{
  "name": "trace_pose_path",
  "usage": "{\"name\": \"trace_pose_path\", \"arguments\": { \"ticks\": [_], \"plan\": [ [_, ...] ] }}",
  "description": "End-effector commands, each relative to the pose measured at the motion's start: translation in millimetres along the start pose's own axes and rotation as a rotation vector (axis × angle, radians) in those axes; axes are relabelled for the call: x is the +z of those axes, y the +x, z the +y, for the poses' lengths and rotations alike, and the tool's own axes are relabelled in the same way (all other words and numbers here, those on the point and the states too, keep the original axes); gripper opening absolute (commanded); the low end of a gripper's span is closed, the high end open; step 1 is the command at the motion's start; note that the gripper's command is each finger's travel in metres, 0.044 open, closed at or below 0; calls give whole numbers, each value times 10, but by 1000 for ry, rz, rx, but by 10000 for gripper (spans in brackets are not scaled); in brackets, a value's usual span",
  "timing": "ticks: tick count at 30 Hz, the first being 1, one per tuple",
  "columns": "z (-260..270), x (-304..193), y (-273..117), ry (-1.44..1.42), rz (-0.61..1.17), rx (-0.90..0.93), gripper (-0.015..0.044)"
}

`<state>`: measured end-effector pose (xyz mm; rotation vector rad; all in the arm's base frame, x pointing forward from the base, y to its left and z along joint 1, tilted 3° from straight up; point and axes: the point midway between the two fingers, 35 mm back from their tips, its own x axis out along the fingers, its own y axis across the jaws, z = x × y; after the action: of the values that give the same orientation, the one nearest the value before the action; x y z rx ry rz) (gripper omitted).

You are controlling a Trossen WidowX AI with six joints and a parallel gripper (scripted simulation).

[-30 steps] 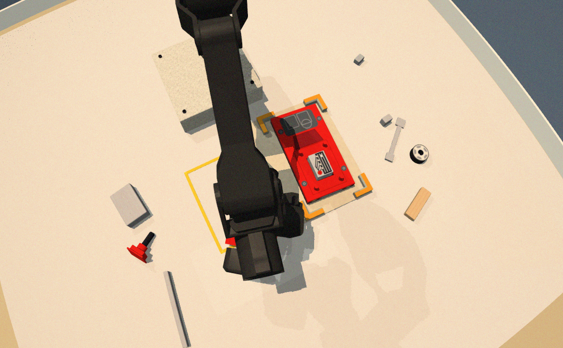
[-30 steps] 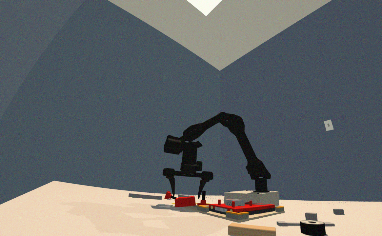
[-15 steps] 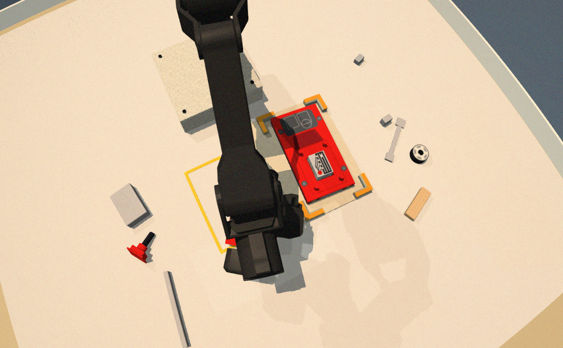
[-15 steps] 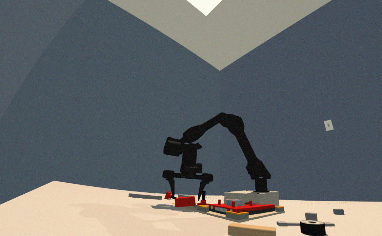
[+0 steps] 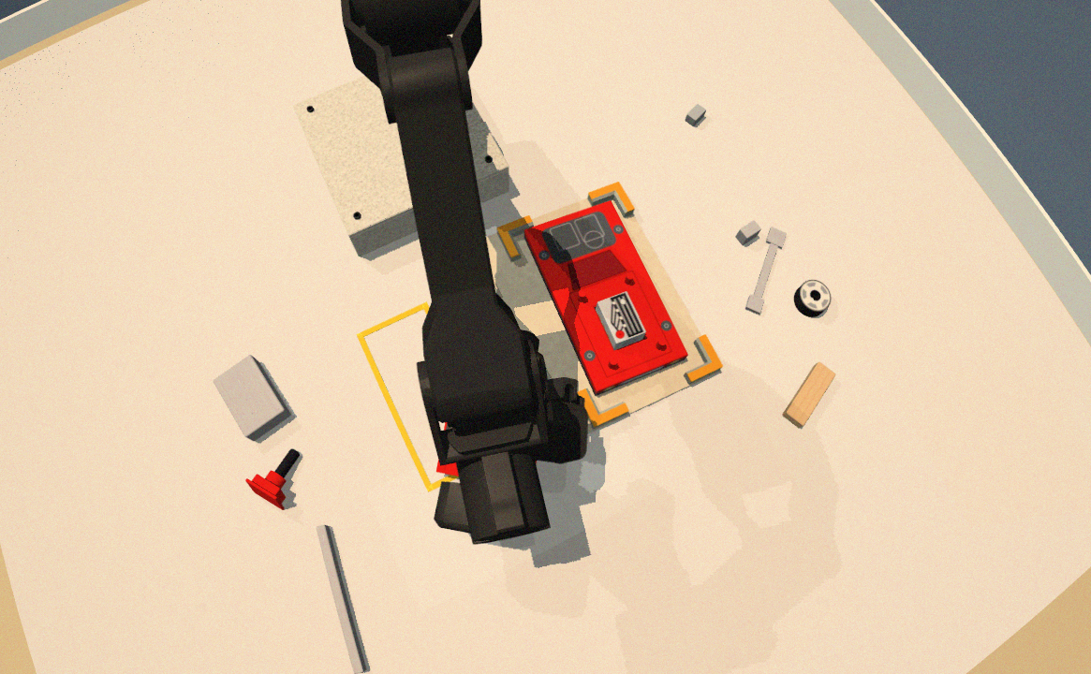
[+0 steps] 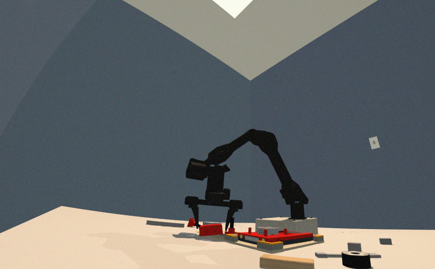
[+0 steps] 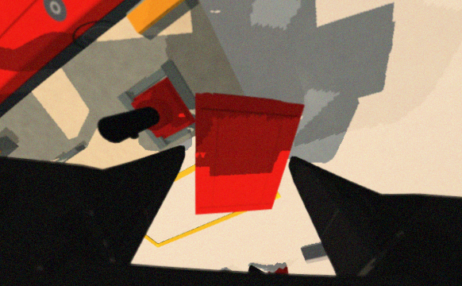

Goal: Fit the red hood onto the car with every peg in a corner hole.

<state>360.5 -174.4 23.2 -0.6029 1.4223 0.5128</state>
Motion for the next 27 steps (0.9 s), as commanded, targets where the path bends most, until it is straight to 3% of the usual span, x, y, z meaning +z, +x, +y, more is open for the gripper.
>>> {"name": "trace_pose_path", "arguments": {
  "ticks": [1,17,27],
  "plan": [
    [7,-7,27,2,4,1,440],
    [0,0,10,0,0,0,320],
    [1,0,-119,0,0,1,58]
  ]
}}
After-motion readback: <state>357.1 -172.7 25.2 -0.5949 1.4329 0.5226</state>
